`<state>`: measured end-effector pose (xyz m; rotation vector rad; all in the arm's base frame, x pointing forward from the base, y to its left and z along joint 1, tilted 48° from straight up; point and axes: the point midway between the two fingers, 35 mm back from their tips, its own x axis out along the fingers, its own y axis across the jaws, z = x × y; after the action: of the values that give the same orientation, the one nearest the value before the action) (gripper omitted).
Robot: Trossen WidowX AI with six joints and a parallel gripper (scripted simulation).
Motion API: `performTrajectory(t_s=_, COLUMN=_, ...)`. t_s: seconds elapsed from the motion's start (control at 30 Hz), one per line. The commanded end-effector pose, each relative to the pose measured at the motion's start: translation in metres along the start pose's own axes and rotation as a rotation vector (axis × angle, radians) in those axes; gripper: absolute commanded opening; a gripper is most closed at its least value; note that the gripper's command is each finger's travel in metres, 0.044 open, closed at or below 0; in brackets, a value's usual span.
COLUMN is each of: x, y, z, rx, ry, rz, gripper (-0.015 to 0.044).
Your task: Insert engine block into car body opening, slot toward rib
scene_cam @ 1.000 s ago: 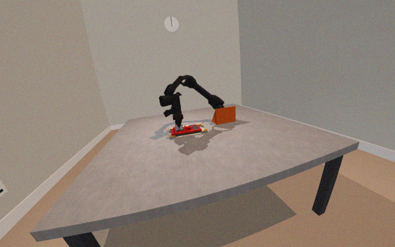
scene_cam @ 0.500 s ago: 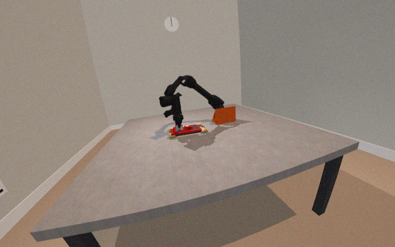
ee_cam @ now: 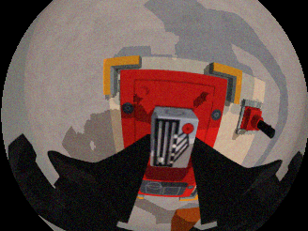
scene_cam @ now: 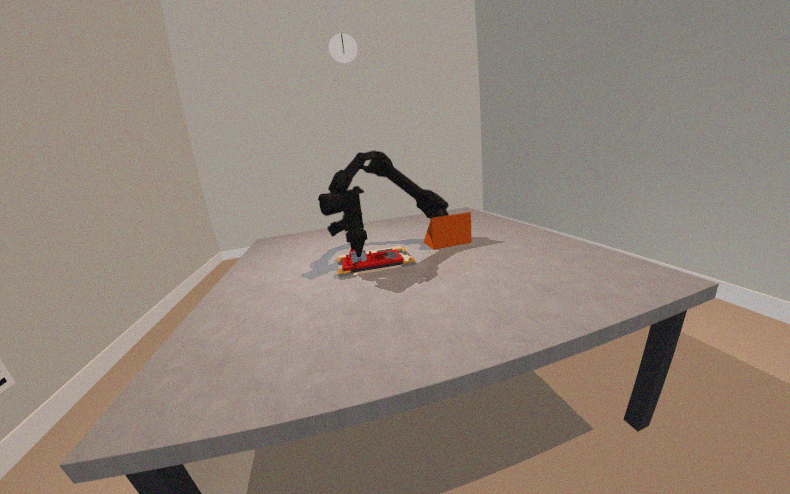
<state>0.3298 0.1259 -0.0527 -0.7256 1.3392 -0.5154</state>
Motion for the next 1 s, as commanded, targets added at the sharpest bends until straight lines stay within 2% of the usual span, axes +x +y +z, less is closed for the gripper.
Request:
performTrajectory(t_s=0.0, x=0.002, y=0.0, z=-0.0013, rx=-0.006, ry=0.002, rz=-0.003, gripper=0.016)
performTrajectory(t_s=0.27, x=0.0037, y=0.0, z=-0.0013, rx=-0.006, ry=0.002, rz=-0.003, gripper=0.016)
performTrajectory(t_s=0.63, x=0.0019, y=0.0001, z=-0.0002, rx=0.0, ry=0.001, rz=0.001, gripper=0.044)
performTrajectory(t_s=0.97, x=-0.001, y=0.0001, z=-0.0003, rx=-0.001, ry=0.001, rz=0.0, gripper=0.044)
